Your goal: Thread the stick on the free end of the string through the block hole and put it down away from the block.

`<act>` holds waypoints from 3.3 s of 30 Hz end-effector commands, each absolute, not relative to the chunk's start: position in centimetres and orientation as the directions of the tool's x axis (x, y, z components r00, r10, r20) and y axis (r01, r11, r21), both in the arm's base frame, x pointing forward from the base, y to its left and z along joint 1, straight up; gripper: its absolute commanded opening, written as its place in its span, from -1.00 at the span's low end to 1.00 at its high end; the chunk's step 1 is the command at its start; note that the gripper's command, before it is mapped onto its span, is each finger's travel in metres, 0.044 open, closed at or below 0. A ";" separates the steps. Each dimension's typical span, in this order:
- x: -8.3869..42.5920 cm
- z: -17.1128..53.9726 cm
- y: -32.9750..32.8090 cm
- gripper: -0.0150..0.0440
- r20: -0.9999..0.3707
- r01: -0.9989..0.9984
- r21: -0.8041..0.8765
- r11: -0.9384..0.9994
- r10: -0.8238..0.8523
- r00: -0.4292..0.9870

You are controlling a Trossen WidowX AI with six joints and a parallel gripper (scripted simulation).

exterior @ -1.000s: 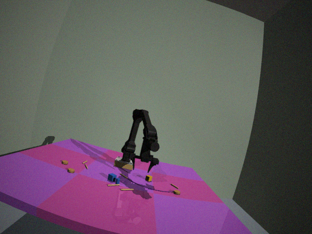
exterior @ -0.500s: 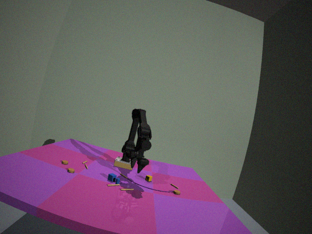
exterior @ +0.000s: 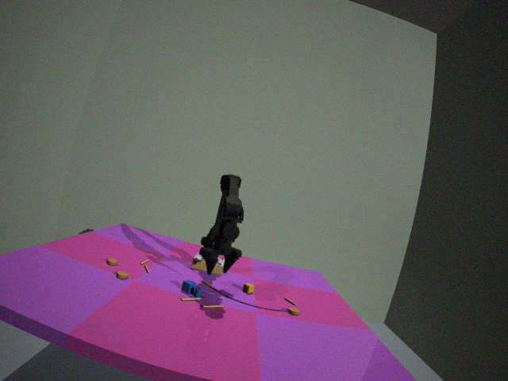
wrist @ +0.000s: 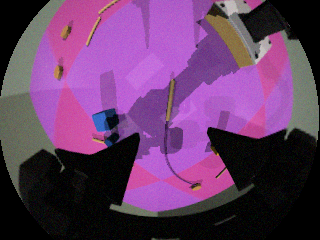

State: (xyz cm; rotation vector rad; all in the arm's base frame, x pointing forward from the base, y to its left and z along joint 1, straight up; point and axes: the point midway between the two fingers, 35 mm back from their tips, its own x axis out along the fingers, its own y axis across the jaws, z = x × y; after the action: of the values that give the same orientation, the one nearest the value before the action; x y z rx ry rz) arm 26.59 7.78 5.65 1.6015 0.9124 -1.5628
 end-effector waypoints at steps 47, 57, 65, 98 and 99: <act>26.8 2.3 7.2 -0.07 -1.000 0.761 0.007 -0.649 0.010 0.018; 26.8 0.7 7.2 -0.07 -1.000 0.761 0.007 -0.649 0.010 0.018; 26.7 -0.5 7.2 -0.07 -1.000 0.761 0.007 -0.649 0.010 0.018; 26.9 1.1 7.2 -0.49 -1.000 0.764 0.011 -0.645 0.009 0.021; 26.9 1.2 7.2 -0.49 -1.000 0.764 0.011 -0.645 0.009 0.021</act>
State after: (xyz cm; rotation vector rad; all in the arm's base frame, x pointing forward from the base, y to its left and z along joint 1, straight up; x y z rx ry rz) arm 26.72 7.16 0.69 1.7196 0.7918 -1.6883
